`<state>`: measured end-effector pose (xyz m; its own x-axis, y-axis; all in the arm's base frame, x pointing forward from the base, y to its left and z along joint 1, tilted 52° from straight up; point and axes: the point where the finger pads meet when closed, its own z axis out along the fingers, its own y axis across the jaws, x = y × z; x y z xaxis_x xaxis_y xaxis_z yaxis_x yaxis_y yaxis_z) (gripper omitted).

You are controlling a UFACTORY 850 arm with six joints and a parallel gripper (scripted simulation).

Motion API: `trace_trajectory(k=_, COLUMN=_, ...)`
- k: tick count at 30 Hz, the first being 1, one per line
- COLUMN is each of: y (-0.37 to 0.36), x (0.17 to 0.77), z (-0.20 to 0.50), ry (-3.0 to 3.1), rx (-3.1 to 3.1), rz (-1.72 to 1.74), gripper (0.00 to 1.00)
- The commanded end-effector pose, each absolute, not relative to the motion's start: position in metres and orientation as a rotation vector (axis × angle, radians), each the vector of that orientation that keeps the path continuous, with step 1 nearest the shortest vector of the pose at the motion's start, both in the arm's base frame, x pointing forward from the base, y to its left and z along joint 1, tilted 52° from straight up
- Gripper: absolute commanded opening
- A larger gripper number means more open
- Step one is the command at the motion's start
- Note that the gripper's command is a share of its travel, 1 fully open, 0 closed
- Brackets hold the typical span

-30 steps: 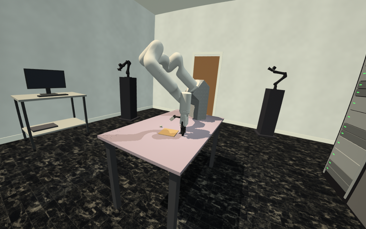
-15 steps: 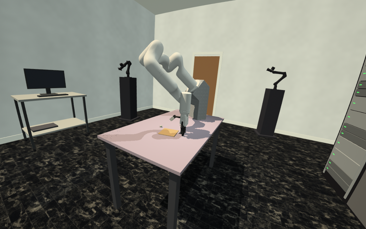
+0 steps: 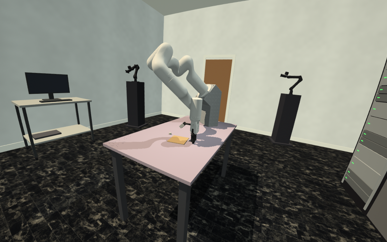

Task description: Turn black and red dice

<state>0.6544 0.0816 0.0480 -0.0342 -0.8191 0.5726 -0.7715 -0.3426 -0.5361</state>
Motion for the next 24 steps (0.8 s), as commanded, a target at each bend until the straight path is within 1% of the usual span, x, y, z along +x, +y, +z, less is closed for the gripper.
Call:
trace_trajectory(k=1, y=0.0801, x=0.6572, z=0.0457, ry=1.768, rx=-2.144, rz=-1.343, gripper=0.31)
trace_trajectory(k=24, y=0.0744, x=0.6651, z=0.038, ry=1.768, rx=-2.144, rz=-1.343, gripper=0.31)
